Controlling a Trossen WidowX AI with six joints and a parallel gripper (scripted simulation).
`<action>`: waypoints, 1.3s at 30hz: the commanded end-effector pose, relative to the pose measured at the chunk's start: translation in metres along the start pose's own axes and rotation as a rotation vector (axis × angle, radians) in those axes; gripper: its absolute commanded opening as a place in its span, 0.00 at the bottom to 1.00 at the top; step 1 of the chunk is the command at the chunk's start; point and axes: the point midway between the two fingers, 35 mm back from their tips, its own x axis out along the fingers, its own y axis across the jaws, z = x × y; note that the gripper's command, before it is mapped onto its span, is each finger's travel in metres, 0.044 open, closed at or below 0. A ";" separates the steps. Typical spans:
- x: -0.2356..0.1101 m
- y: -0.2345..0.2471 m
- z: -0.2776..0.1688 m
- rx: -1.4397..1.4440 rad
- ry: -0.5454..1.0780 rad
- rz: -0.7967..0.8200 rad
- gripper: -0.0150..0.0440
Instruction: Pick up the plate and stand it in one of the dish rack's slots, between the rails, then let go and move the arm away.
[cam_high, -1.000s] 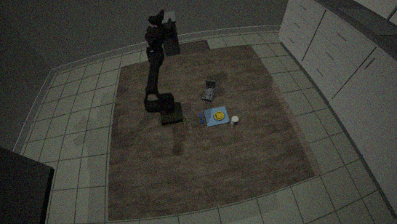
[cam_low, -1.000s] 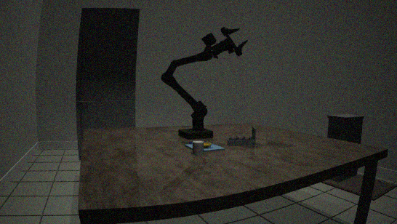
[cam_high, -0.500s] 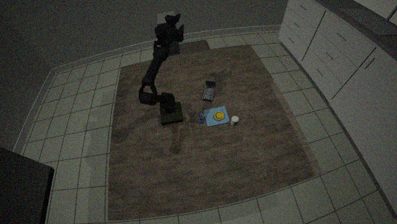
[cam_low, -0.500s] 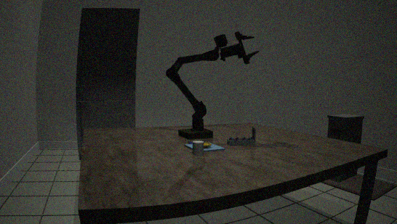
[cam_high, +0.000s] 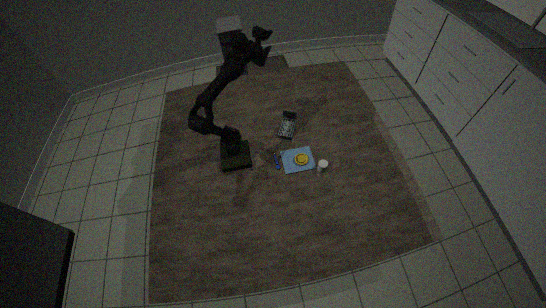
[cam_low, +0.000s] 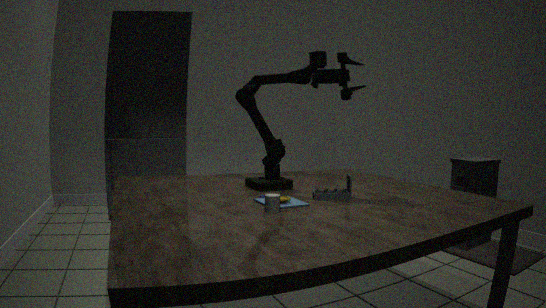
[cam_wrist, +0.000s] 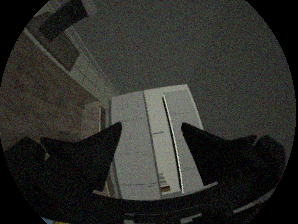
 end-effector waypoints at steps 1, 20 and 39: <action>0.013 0.014 -0.021 0.049 0.066 0.062 0.93; 0.035 0.085 -0.136 0.308 0.423 0.315 0.93; -0.001 0.156 -0.253 0.661 0.844 0.489 0.93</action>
